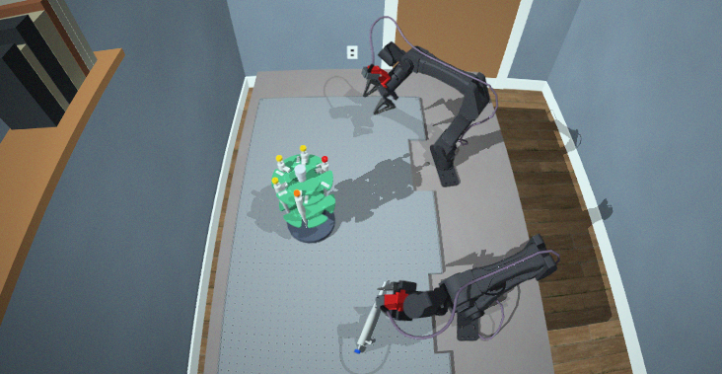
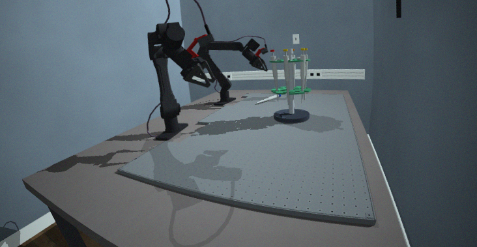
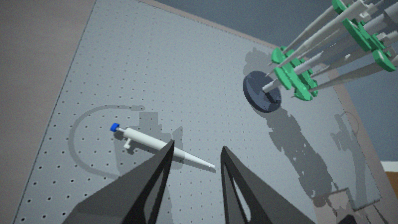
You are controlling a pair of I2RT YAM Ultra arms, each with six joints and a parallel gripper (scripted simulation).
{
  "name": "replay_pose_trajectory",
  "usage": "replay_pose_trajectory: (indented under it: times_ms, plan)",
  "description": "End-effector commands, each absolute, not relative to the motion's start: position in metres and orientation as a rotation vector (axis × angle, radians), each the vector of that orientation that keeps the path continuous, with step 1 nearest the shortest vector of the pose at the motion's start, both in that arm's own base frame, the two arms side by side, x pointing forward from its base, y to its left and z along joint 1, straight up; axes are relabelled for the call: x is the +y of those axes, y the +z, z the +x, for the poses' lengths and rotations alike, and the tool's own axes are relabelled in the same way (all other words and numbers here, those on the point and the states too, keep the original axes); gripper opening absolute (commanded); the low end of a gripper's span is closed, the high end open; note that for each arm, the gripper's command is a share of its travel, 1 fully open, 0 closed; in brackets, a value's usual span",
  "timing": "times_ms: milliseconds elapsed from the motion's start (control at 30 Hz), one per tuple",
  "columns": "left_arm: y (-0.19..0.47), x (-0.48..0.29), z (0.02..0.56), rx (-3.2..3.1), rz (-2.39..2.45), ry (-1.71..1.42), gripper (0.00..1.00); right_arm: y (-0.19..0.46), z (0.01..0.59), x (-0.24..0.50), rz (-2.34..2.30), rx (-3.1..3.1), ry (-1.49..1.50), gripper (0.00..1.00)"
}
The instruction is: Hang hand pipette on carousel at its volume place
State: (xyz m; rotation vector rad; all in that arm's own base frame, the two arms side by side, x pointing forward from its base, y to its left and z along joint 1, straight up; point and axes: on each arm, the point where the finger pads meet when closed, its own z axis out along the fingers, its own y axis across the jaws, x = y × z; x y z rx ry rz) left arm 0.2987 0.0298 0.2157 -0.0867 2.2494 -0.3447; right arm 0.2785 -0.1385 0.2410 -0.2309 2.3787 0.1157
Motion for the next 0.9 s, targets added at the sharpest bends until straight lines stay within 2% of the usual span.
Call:
replay_pose_trajectory:
  times_ms: [0, 200, 500, 533, 867]
  plan:
    - [0.224, 0.012, 0.308, 2.119, -0.284, -0.358, 0.49, 0.253, 0.283, -0.142, -0.246, 2.339, 0.091, 1.00]
    - [0.218, -0.016, 0.312, 2.065, -0.387, -0.409, 0.49, 0.253, 0.283, -0.142, -0.246, 2.339, 0.091, 1.00]
    - [0.233, -0.017, 0.316, 2.033, -0.377, -0.412, 0.49, 0.253, 0.283, -0.142, -0.246, 2.339, 0.091, 1.00]
    - [0.216, -0.024, 0.313, 2.044, -0.421, -0.431, 0.49, 0.253, 0.283, -0.142, -0.246, 2.339, 0.091, 1.00]
    - [0.191, -0.080, 0.325, 1.905, -0.679, -0.570, 0.49, 0.253, 0.283, -0.142, -0.246, 2.339, 0.091, 1.00]
